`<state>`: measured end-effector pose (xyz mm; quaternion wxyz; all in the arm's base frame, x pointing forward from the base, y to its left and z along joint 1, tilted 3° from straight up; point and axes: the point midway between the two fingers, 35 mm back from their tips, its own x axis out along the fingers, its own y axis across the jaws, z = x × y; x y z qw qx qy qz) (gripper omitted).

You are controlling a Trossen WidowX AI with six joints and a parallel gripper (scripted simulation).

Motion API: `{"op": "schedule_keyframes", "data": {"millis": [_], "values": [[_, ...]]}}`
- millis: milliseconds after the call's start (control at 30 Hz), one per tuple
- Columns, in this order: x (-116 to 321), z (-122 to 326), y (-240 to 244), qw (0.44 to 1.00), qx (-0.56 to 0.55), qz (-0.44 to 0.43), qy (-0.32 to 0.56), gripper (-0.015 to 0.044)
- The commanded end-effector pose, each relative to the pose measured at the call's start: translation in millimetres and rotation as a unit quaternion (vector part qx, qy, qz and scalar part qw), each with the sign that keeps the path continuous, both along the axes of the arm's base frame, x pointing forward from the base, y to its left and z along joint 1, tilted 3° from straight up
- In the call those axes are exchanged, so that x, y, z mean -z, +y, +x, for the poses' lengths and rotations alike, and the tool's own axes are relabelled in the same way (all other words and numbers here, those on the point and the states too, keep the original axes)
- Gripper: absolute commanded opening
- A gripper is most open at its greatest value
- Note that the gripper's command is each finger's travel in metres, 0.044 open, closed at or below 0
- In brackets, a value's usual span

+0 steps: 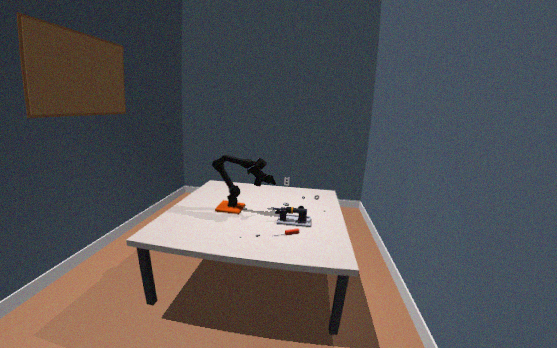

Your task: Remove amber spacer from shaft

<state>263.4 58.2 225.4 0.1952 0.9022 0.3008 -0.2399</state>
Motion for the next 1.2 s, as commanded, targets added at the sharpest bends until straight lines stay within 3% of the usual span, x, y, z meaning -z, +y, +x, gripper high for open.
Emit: {"op": "schedule_keyframes", "data": {"millis": [0, 300, 1167], "values": [[36, 31, -59, 0.992, 0.120, 0.020, 0.042, 0.0440], [96, 41, -168, 0.944, 0.312, 0.063, 0.088, 0.0440], [96, 49, -168, 0.943, 0.314, 0.064, 0.088, 0.0440]]}}
